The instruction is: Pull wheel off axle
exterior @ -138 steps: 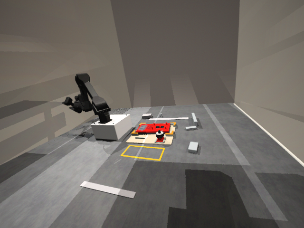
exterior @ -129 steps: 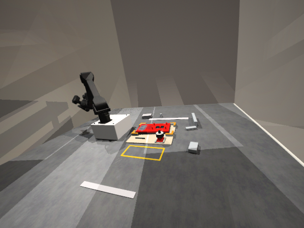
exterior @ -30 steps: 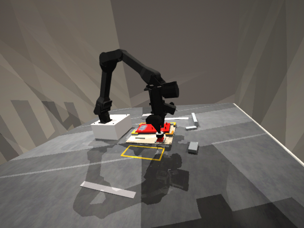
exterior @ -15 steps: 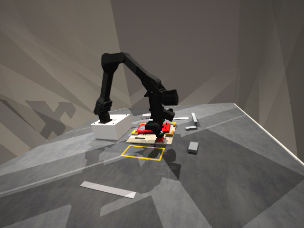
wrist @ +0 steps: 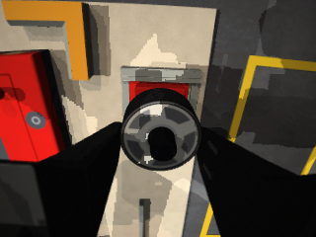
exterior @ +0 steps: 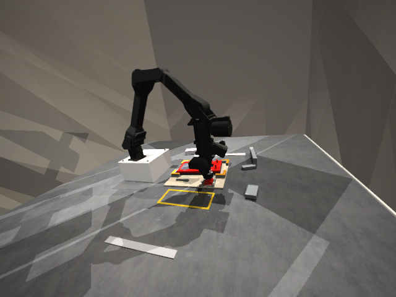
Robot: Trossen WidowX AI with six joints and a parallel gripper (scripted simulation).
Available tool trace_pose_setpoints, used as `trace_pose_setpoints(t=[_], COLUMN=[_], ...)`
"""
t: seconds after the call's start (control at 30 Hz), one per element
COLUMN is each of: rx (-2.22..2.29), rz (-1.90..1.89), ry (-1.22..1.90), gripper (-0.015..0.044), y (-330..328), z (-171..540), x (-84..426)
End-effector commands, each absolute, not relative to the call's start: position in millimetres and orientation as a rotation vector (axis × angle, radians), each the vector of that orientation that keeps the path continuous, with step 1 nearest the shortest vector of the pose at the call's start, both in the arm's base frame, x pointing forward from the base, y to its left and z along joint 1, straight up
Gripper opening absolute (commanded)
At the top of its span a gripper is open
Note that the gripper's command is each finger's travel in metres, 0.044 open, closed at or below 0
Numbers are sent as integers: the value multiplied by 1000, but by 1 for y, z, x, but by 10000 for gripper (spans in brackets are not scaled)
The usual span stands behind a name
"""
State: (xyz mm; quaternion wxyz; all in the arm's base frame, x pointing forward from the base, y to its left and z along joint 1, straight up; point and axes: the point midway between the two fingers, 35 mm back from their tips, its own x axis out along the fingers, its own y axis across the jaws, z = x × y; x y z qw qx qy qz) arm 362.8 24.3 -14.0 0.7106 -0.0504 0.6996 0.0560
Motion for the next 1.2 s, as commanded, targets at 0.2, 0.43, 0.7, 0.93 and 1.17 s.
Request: trace_pose_setpoints(t=[0.2,0.43,0.7,0.93,1.17], rx=[-112,-112,-113,-113,-114], rz=[125,125,126,126,126], ry=[1548,1547,1545,1544,1543], gripper=[0,0,0,0,0], y=[24,24,24,24,24], z=[-9,-7,-5,-2,0], x=[364,364,364,364,363])
